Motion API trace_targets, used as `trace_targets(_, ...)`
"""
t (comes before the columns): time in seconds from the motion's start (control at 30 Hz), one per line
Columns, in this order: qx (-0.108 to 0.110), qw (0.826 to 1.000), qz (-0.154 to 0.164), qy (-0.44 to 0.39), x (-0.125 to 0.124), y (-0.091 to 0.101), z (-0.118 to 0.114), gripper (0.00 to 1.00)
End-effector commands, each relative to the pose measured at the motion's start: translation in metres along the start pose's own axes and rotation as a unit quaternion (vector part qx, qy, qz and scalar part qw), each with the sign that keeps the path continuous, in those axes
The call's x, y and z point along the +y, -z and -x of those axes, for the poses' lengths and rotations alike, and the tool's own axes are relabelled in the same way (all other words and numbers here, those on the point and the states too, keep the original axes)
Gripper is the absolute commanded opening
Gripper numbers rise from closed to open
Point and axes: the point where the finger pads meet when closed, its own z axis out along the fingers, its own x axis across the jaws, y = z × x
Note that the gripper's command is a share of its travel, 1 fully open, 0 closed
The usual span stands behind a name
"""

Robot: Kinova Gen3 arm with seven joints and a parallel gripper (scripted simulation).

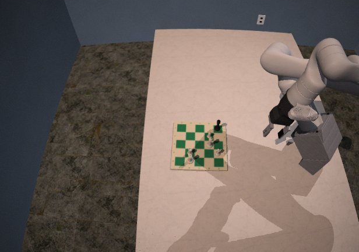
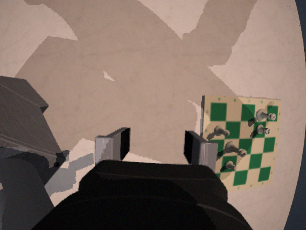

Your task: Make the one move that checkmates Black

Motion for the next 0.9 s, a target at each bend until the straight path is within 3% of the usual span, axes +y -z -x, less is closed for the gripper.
trace_targets(0.0,0.0,1.0,0.0,0.0,-0.0002,0.0003,-0.0001,1.0)
trace_targets(0.87,-0.004,1.0,-0.003,0.005,-0.0015,0.0028,-0.0006,1.0)
